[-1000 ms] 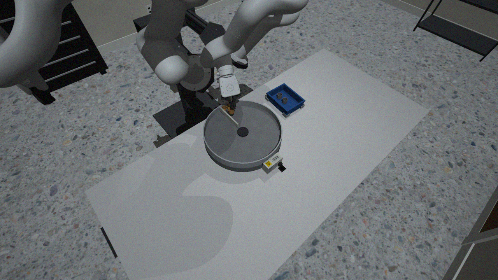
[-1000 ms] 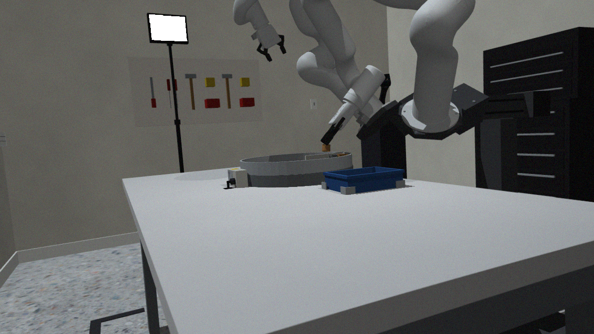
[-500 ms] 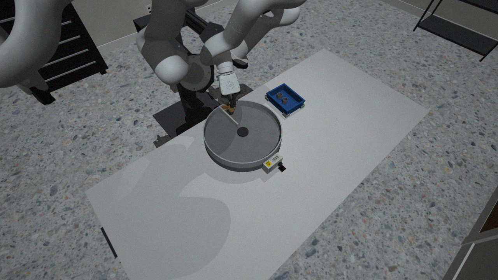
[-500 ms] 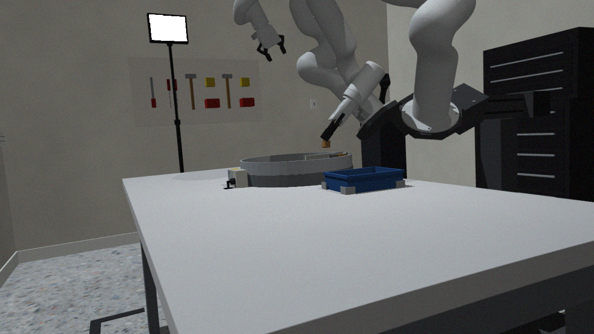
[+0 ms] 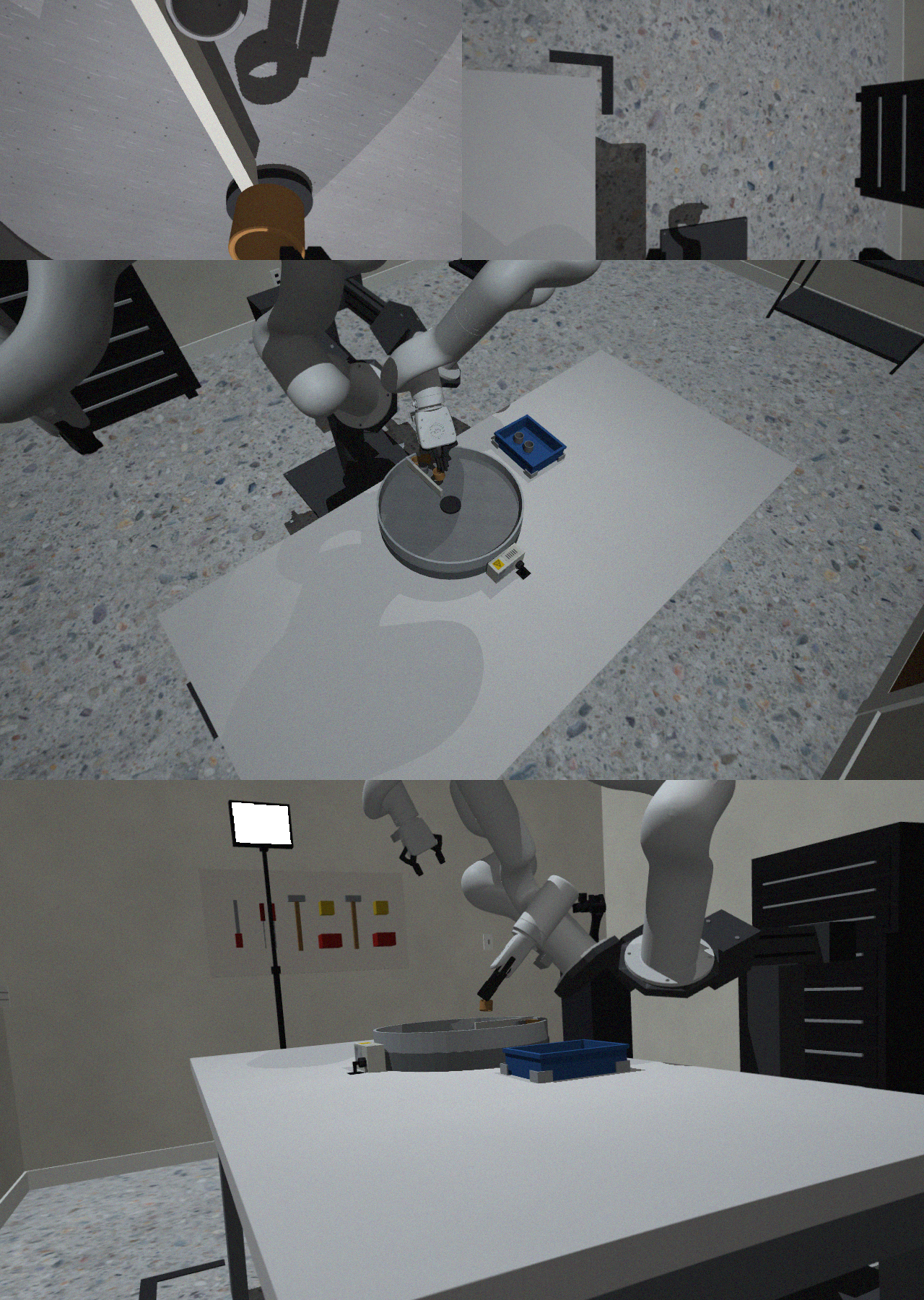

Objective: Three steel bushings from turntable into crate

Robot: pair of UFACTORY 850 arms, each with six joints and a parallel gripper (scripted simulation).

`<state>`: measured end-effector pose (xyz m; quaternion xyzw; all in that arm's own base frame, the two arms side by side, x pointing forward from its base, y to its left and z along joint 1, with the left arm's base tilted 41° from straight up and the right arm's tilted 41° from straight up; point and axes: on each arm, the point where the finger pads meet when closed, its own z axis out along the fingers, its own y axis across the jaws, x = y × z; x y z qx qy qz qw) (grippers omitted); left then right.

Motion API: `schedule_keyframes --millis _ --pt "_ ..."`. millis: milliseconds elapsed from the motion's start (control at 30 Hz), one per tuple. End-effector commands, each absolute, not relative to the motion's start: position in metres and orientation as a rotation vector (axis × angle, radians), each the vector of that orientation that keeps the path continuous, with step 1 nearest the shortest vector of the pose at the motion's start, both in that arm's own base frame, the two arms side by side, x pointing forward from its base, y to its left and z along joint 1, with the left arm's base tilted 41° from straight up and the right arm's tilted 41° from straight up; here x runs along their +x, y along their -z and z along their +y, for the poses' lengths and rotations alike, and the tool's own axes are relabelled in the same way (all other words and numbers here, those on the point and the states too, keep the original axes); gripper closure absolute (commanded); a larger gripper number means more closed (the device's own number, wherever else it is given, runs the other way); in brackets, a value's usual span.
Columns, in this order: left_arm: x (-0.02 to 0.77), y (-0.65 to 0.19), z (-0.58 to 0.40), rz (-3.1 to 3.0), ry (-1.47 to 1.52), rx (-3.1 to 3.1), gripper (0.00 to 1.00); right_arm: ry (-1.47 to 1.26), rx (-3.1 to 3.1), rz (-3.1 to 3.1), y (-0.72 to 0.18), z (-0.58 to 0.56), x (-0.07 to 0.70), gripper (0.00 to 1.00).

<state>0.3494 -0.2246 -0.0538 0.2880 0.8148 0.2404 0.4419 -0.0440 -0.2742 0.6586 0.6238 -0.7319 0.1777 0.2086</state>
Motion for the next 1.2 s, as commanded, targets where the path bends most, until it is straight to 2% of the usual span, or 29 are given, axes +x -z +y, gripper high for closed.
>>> schedule_keyframes --millis 0,167,1167 --pt "0.388 0.045 -0.237 2.027 -0.592 0.723 1.0 -0.496 1.735 -2.035 -0.659 -0.274 -0.044 0.0" --pt "0.414 0.038 -0.245 2.027 -0.592 0.723 1.0 -0.496 1.735 -2.035 -0.659 -0.274 -0.044 0.0" --pt "0.421 0.051 -0.235 2.027 -0.592 0.723 1.0 -0.496 1.735 -2.035 -0.659 -0.274 -0.044 0.0"
